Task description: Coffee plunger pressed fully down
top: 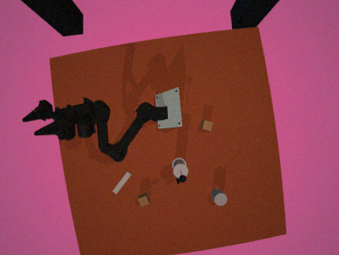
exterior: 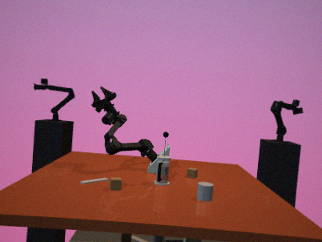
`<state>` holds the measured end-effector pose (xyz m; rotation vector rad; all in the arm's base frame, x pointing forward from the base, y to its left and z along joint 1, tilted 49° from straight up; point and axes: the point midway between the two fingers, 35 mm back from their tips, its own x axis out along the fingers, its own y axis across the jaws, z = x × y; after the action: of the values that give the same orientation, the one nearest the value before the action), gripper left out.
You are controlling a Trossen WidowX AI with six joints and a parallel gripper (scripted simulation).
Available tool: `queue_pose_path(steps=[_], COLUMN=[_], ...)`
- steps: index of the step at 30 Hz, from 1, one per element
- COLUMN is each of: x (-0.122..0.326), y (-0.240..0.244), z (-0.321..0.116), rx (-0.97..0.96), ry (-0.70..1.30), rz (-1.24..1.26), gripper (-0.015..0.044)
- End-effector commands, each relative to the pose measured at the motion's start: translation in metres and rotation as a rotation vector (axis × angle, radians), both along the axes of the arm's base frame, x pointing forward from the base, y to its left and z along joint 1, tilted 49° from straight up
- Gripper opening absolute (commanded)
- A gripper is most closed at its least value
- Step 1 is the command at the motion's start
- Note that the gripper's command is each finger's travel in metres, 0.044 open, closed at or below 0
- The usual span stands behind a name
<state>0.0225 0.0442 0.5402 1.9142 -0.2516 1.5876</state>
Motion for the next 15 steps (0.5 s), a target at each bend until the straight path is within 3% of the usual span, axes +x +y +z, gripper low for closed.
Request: queue_pose_path(steps=[1, 7, 15], x=[-0.001, -0.03, -0.094], y=[0.001, 0.023, 0.116], z=[0.0, 0.004, -0.013], rx=[-0.003, -0.088, -0.433], ry=[-0.004, -0.105, -0.362], rz=[-0.002, -0.051, -0.21], gripper=[0.0426, 0.044, 0.044])
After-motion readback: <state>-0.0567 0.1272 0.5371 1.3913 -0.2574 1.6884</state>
